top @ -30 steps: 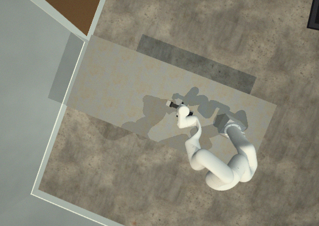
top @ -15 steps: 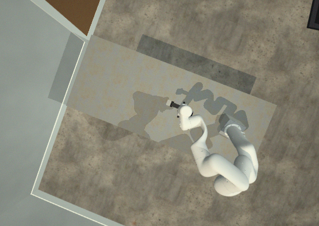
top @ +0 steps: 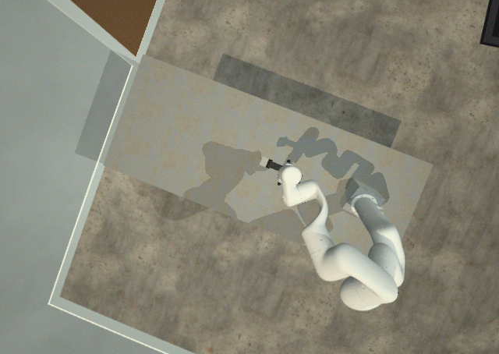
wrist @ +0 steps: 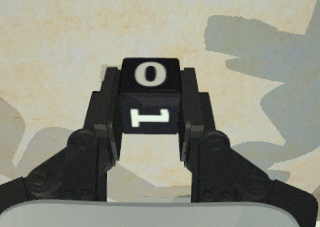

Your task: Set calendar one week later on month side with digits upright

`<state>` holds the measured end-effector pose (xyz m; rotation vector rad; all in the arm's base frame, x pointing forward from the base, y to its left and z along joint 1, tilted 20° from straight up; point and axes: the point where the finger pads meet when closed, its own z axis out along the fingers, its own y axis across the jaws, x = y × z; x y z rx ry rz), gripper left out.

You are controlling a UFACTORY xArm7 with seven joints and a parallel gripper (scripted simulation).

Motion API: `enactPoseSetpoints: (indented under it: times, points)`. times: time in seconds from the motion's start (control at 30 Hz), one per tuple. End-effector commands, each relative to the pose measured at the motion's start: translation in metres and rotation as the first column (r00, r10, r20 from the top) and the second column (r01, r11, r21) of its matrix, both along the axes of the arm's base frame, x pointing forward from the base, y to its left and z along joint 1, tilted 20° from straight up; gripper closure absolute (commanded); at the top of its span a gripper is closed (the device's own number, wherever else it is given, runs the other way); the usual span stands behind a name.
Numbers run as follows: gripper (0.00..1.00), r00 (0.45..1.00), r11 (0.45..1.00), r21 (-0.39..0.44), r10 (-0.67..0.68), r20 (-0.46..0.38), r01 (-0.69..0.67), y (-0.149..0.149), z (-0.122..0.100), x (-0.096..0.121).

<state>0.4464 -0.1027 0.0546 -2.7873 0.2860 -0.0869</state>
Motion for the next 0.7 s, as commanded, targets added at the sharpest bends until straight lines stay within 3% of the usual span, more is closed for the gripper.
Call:
enactPoseSetpoints:
  times: [0.0,0.13,0.27,0.67]
  points:
    - [0.73,1.0,1.0,-0.003,0.01,0.008,-0.01,-0.002,0.001,0.0]
    - [0.73,0.999,0.999,-0.006,0.036,0.017,-0.036,-0.004,0.001,-0.002]
    - [0.73,0.988,0.989,-0.022,0.148,0.054,-0.147,-0.011,-0.002,-0.011]
    - [0.73,0.864,0.878,-0.095,0.479,0.153,-0.47,-0.03,-0.009,-0.04]
